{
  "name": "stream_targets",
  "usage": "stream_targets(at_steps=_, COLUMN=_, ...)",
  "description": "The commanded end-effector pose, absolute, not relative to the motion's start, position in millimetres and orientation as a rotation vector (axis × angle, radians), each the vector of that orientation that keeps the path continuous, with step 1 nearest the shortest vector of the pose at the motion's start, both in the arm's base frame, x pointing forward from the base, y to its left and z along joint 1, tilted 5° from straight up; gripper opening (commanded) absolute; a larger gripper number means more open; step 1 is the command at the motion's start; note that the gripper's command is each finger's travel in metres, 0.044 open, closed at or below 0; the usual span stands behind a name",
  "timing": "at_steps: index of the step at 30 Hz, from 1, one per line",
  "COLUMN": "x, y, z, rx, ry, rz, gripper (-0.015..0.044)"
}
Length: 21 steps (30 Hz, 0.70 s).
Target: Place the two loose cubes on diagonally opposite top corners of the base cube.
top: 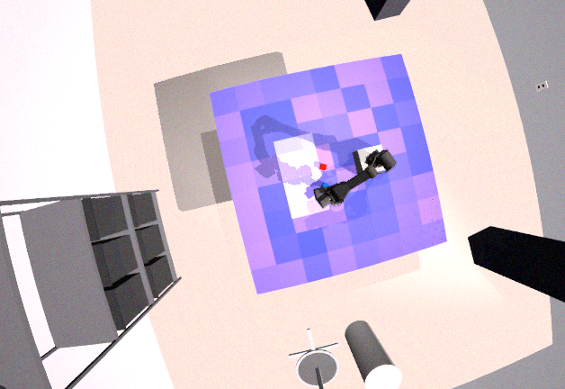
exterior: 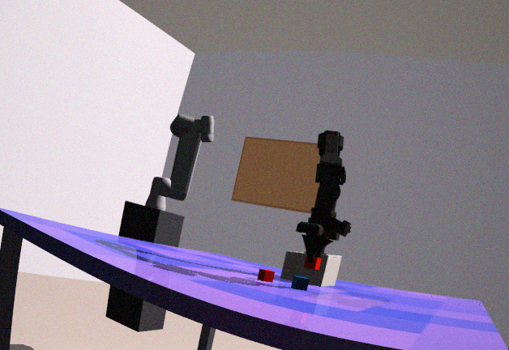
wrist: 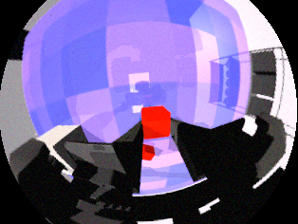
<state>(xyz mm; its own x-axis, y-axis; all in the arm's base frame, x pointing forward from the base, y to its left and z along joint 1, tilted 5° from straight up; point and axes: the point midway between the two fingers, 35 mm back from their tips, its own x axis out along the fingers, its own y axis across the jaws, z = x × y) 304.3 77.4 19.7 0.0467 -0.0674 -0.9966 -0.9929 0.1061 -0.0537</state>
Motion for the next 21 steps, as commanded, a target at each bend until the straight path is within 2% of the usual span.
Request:
stream_targets(at_steps=1, x=304.5, y=76.4, z=11.2, rx=-1.198, ry=1.274, rz=1.058, gripper=0.0105)
stream_targets(at_steps=21, x=305.2, y=74.8, z=-7.1, rx=-1.198, ry=1.274, rz=1.057, gripper=0.0105)
